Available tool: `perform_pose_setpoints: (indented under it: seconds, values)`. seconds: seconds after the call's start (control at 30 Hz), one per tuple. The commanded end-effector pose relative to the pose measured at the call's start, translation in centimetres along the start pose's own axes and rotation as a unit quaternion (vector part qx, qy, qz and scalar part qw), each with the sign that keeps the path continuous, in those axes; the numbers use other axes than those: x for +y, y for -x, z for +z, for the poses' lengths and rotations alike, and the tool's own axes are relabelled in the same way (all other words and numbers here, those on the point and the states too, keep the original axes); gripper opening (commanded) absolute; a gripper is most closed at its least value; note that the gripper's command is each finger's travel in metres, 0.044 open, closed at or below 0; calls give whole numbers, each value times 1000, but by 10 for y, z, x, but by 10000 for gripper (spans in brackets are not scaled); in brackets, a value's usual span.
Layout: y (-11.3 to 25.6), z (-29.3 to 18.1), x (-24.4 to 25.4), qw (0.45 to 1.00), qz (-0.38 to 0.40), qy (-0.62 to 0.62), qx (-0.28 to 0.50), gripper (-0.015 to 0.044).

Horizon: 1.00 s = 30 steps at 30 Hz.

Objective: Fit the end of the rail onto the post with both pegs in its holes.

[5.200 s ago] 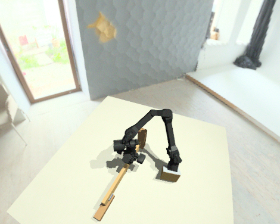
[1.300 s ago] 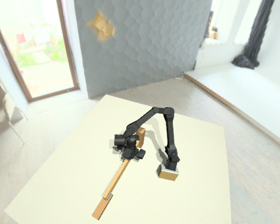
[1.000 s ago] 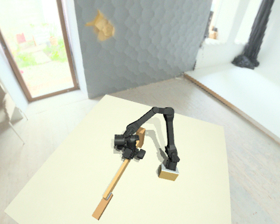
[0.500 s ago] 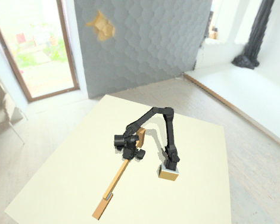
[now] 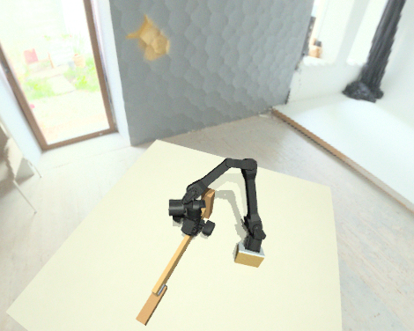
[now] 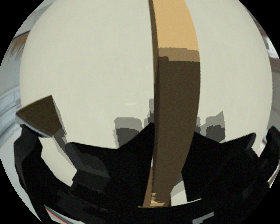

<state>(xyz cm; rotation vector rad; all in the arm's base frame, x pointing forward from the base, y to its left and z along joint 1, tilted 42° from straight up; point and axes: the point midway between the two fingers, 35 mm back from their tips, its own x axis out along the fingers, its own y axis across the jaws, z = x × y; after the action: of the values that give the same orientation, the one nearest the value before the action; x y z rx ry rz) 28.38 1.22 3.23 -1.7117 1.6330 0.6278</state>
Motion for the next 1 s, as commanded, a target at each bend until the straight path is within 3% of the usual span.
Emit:
perform_pose_setpoints:
  seconds: [0.0,0.97]
  values:
    - [1,-1,-1,1000,-2,0,0,0]
    - [1,-8,-1,1000,-2,0,0,0]
